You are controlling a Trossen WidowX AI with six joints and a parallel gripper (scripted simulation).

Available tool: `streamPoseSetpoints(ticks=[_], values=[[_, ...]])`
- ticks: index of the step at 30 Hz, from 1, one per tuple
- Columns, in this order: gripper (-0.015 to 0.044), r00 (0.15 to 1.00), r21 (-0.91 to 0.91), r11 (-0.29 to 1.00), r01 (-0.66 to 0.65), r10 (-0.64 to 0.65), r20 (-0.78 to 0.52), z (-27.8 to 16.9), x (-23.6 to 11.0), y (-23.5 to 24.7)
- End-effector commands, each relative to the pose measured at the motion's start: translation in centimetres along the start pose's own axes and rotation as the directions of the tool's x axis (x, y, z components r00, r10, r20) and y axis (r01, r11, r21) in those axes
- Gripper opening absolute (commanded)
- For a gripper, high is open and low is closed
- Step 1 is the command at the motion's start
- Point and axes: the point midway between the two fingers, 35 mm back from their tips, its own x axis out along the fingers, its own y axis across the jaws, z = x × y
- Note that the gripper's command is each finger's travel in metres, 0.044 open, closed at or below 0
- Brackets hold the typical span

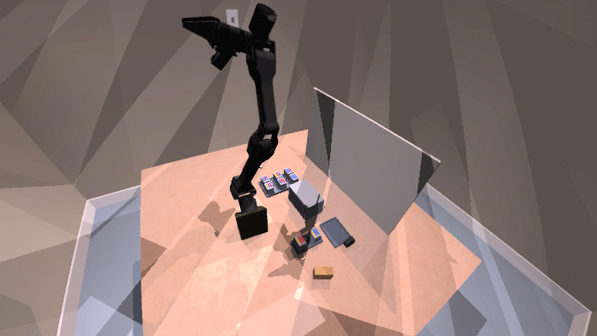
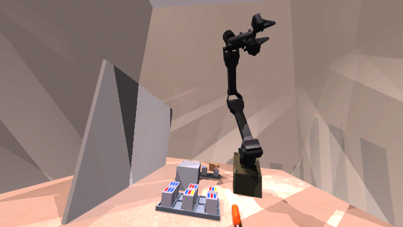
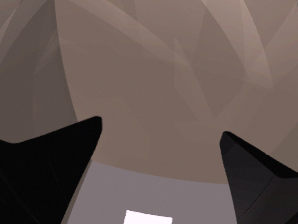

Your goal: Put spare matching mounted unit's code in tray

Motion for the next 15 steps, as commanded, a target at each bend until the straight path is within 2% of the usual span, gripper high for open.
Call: streamPoseSetpoints(ticks=[1, 8, 10, 15], values=[[0.0426, 1.0, 0.0, 1.0, 0.0, 0.0, 0.0, 0.0, 0.0, 0.0], [0.044, 1.0, 0.018, 1.0, -0.023, 0.023, -0.009, -0.1, 0.0, 0.8], [0.044, 0.996, 0.082, 0.993, -0.089, 0.091, -0.019, 0.1, 0.4, 3.1], [0.044, 0.969, 0.315, 0.917, -0.247, 0.224, 0.107, 4.4, 3.9, 10.0]])
